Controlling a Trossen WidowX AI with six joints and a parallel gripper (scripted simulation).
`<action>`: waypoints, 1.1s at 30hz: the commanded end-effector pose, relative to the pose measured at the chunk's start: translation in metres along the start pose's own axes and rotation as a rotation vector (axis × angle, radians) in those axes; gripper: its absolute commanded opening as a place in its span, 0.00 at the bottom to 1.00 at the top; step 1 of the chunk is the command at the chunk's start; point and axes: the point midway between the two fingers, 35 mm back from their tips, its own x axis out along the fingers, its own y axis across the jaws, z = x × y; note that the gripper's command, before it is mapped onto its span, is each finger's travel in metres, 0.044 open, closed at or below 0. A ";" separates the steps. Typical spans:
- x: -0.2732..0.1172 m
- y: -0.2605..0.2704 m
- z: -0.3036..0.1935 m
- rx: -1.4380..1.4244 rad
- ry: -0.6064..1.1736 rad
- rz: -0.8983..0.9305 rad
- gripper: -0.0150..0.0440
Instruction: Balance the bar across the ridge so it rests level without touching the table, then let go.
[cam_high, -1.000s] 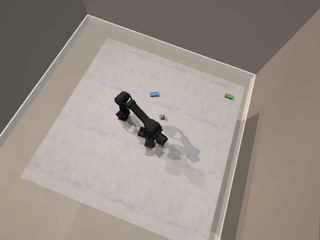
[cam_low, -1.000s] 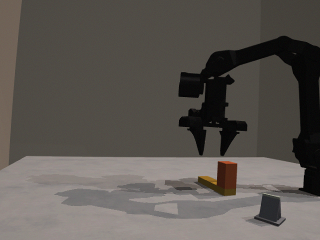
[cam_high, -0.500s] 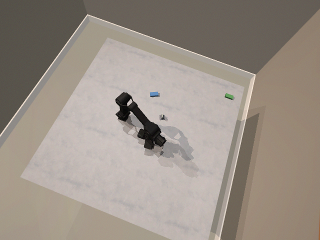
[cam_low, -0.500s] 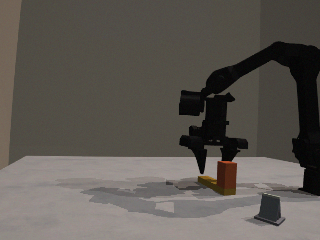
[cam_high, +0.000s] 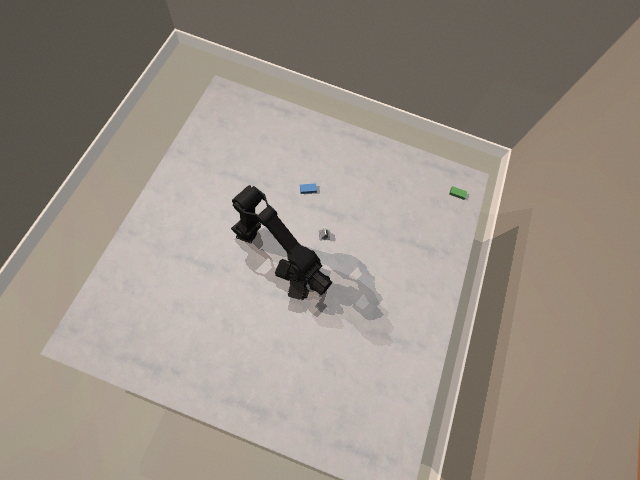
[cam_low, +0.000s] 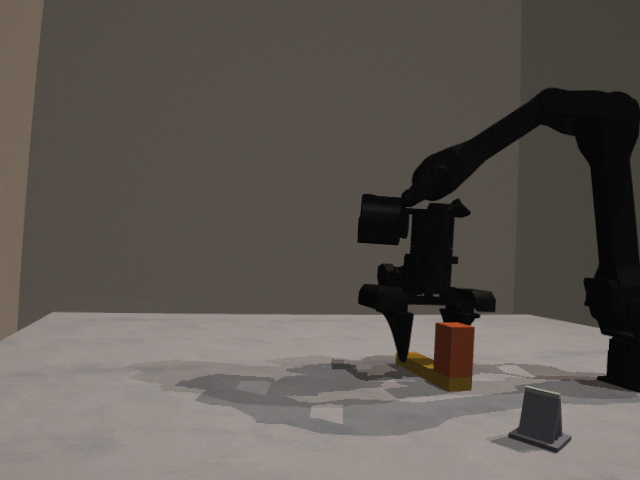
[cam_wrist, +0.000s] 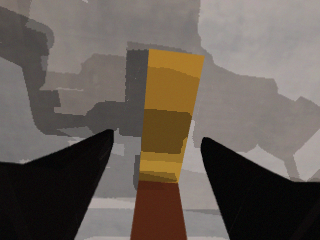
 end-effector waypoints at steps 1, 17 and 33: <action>0.011 -0.004 -0.001 0.004 0.002 -0.016 0.79; 0.012 -0.004 -0.001 0.004 0.002 -0.016 0.79; 0.010 -0.002 -0.001 0.000 0.004 -0.009 0.43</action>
